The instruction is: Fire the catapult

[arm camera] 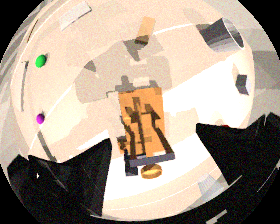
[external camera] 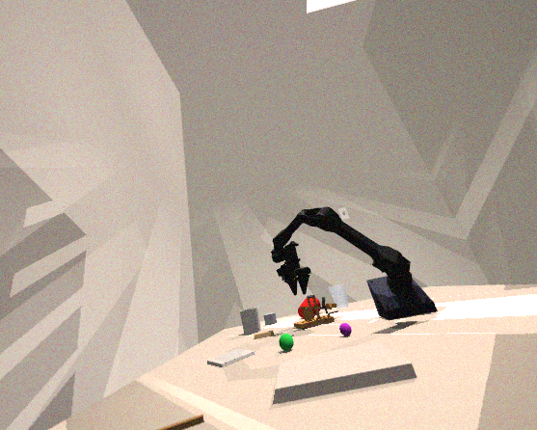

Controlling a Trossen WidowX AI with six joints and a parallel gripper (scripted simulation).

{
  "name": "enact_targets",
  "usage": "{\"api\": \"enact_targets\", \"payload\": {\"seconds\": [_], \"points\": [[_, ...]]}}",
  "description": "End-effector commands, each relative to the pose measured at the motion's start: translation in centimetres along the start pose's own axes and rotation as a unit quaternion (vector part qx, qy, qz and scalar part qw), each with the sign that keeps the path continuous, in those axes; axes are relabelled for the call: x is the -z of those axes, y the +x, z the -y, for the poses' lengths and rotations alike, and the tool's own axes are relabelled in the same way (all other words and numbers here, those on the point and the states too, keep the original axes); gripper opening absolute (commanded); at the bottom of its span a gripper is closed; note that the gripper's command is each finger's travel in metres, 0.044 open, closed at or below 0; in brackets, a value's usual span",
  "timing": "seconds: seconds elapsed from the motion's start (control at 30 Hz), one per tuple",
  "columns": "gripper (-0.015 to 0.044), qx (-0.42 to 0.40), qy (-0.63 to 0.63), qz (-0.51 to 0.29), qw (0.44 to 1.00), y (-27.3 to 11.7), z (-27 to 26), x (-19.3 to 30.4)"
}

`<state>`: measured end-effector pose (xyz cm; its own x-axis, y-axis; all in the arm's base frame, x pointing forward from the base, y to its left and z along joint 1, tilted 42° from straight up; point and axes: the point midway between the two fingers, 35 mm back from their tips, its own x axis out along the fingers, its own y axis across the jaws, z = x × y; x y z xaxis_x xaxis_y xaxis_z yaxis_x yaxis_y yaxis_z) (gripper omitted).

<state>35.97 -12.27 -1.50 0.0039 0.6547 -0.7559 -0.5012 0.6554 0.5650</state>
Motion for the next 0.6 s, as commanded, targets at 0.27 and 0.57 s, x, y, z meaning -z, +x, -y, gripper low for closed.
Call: {"api": "enact_targets", "payload": {"seconds": [0.27, 0.57], "points": [[0.0440, -0.005, 0.001, -0.001, 1.000, 3.9, -0.4, 0.0], [0.0440, -0.005, 0.001, -0.001, 1.000, 5.4, -0.3, -0.1]]}}
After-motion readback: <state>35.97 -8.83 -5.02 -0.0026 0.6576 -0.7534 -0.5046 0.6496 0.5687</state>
